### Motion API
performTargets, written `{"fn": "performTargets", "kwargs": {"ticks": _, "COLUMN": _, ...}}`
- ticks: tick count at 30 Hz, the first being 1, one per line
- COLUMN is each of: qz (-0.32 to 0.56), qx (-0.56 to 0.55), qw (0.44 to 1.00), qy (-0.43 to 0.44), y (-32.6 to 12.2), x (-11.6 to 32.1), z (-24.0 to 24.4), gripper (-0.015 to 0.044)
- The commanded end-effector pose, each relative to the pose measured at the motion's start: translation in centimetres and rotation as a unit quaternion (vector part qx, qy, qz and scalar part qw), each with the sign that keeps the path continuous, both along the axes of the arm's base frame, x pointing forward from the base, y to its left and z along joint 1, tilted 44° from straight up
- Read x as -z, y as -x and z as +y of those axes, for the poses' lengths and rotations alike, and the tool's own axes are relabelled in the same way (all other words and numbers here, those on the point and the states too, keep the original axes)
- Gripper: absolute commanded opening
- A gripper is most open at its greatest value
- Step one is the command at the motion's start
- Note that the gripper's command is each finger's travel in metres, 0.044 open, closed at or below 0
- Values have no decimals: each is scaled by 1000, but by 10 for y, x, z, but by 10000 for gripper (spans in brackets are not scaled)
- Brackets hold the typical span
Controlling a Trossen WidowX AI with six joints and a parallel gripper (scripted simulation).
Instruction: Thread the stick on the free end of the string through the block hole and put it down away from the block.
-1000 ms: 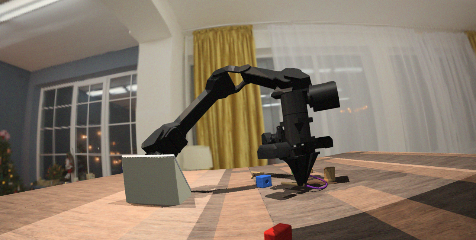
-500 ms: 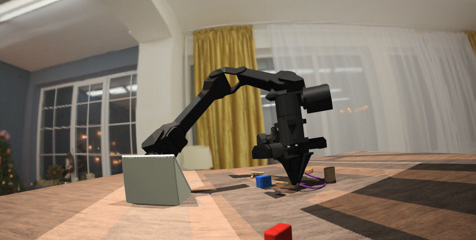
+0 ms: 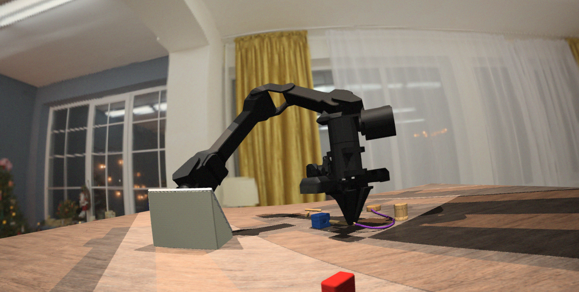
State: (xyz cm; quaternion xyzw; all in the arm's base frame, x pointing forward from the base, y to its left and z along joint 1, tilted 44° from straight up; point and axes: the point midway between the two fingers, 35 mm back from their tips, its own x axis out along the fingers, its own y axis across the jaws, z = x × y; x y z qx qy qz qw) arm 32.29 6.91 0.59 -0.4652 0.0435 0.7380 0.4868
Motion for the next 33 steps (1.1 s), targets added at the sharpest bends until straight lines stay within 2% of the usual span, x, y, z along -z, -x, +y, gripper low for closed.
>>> {"fn": "performTargets", "kwargs": {"ticks": 1, "qz": 1, "qx": 3, "qw": 1000, "qy": -2, "y": 4, "x": -3, "z": 2, "gripper": 0}}
{"fn": "performTargets", "kwargs": {"ticks": 33, "qz": 1, "qx": 4, "qw": 1000, "qy": -1, "y": 31, "x": -26, "z": 23, "gripper": 0}}
